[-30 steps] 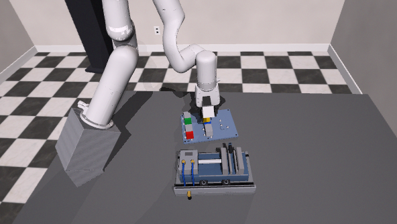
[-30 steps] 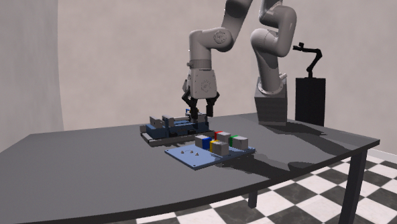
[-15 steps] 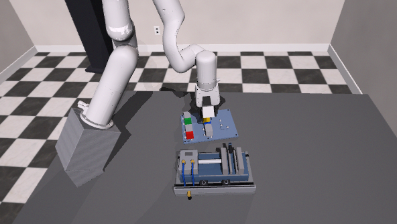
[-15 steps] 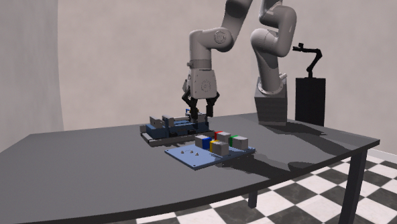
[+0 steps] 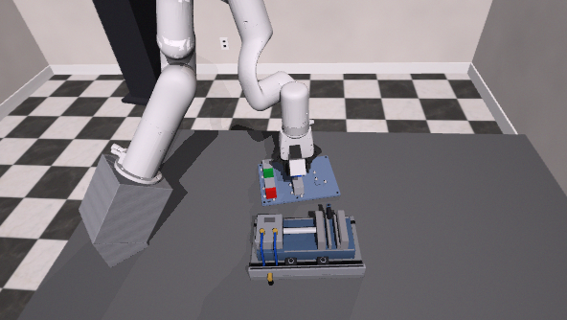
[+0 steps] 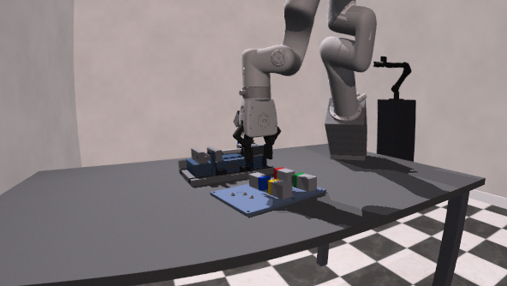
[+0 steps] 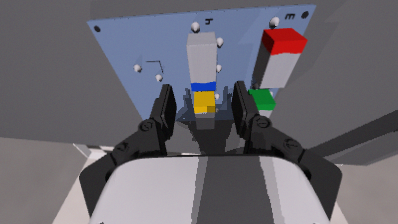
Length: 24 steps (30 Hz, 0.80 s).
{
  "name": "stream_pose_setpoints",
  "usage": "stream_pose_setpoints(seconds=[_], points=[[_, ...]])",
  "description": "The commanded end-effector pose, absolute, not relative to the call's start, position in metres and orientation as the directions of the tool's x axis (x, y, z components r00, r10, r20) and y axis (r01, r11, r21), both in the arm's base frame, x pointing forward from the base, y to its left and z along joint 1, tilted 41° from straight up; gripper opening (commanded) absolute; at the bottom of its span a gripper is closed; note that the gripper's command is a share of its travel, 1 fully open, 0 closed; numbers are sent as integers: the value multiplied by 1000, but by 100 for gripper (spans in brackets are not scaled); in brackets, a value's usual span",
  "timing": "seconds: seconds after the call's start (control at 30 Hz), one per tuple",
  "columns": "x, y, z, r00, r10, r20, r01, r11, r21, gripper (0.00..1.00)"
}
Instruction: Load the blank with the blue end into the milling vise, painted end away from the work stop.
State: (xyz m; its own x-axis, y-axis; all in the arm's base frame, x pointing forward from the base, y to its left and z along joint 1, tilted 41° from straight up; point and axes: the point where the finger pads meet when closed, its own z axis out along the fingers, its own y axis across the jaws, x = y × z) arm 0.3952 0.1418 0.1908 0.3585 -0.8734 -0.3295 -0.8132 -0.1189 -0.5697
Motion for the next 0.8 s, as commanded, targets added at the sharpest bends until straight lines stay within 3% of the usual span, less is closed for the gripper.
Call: stream_pose_setpoints(seconds=[0.0, 0.77], points=[[400, 146, 185, 359, -873, -329, -812, -118, -571, 64], [419, 166, 154, 359, -873, -330, -812, -118, -571, 64]])
